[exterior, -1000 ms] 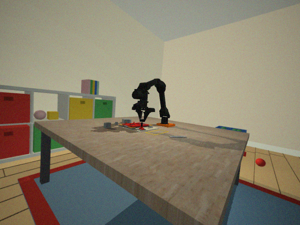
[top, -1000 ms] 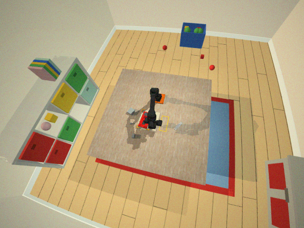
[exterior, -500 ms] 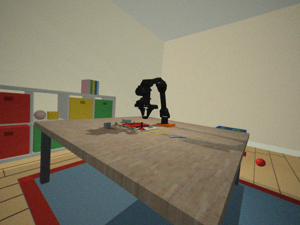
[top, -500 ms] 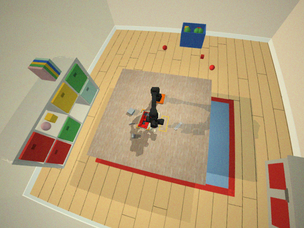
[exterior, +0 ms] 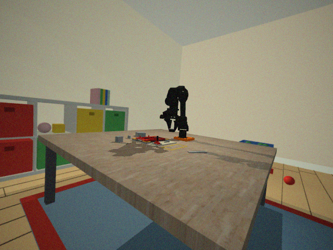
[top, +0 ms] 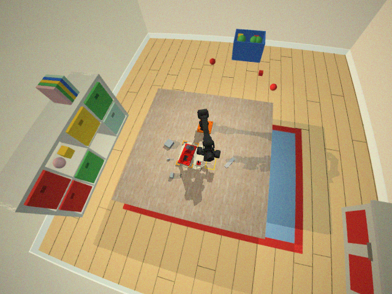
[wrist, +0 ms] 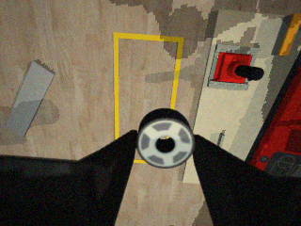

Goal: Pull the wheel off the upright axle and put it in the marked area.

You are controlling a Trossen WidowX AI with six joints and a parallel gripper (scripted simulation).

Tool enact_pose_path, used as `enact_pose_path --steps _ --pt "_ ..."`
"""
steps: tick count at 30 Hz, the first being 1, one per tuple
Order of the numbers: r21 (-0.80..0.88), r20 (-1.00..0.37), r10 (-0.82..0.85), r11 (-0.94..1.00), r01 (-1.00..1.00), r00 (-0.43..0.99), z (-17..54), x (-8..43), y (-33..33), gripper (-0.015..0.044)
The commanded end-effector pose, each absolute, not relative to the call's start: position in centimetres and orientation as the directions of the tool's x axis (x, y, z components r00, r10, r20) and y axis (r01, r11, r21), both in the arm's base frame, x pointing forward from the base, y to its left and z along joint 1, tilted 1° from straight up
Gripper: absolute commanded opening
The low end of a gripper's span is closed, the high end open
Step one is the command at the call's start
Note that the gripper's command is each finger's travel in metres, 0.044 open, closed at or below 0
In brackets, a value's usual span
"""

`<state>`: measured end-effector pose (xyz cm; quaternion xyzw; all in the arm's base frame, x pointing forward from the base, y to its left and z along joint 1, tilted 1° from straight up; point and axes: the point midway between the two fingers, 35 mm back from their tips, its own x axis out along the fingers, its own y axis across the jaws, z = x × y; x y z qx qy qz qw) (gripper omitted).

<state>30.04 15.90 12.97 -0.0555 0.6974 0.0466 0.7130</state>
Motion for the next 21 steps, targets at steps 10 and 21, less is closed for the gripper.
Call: enact_pose_path --steps 10,21 --pt "-0.013 -1.000 -0.009 0.990 -0.141 0.029 12.4 28.0 17.8 0.0000" --pt "-0.013 -1.000 -0.009 0.990 -0.141 0.029 9.0 28.3 17.9 0.0000"
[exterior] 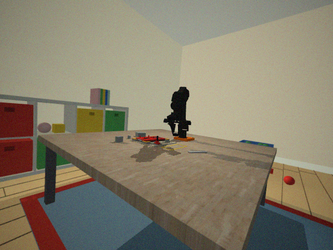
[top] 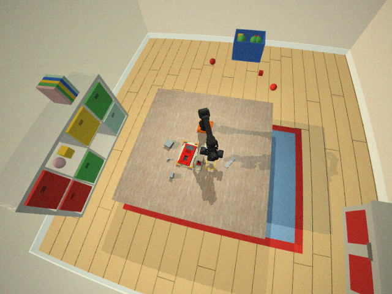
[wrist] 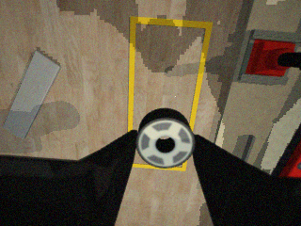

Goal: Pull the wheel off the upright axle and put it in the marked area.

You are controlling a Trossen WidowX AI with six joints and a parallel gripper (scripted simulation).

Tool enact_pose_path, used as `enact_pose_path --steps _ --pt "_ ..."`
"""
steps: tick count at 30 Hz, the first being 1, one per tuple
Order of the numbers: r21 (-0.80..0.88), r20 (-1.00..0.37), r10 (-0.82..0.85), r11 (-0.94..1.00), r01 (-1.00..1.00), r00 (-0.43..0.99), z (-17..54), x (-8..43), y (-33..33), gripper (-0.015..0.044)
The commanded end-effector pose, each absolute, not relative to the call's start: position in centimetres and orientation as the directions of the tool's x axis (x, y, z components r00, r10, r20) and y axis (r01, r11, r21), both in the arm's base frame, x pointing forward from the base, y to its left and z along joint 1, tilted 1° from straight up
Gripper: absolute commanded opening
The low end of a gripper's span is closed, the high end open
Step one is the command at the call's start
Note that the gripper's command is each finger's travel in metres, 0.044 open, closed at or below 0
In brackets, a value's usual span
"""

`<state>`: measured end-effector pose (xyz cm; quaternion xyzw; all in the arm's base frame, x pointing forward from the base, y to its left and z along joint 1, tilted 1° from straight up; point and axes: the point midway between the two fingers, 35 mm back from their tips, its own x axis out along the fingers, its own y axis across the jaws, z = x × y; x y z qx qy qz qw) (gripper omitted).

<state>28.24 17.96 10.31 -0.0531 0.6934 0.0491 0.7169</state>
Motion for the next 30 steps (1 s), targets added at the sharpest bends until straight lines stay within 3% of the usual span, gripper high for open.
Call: enact_pose_path --steps 1,15,26,30 --pt "-0.013 -1.000 -0.009 0.990 -0.141 0.029 8.4 28.3 17.9 0.0000" --pt "-0.013 -1.000 -0.009 0.990 -0.141 0.028 2.6 28.2 17.7 0.0000" --pt "-0.015 -1.000 -0.012 0.990 -0.139 0.021 3.1 28.1 17.7 0.0289" --pt "-0.014 -1.000 -0.010 0.990 -0.140 0.024 5.7 28.2 17.8 0.0300"
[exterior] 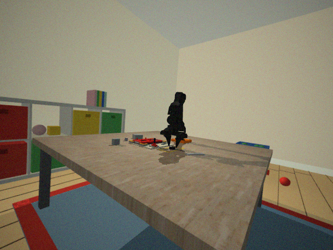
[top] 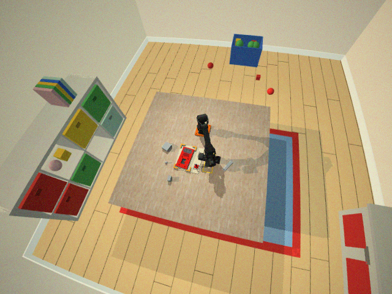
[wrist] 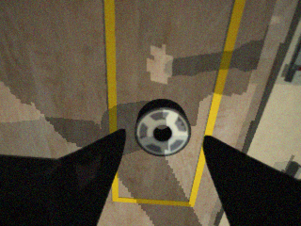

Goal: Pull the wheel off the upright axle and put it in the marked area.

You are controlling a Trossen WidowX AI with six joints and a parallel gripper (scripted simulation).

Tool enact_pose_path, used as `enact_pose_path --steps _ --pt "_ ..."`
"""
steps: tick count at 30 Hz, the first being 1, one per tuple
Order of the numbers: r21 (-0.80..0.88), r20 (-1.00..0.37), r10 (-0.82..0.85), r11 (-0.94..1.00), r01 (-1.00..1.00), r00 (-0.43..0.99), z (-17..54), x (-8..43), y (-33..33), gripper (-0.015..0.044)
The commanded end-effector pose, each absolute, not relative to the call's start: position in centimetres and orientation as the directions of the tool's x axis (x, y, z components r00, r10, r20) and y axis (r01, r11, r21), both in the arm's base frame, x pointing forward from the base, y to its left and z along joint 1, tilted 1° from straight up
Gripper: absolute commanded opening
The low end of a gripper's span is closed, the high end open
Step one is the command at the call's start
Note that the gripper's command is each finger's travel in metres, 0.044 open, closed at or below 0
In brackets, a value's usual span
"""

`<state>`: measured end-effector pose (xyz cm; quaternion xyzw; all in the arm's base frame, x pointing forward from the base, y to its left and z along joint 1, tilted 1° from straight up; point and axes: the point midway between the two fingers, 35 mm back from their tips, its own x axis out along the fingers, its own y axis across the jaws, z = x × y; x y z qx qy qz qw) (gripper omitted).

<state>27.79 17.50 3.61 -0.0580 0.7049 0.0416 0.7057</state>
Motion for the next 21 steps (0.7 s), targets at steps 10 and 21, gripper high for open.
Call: enact_pose_path --steps 10,21 --pt "-0.012 -1.000 -0.009 0.990 -0.143 0.026 9.7 26.2 16.7 0.0405" --pt "-0.016 -1.000 -0.013 0.990 -0.142 0.022 13.4 20.3 13.1 0.0440"
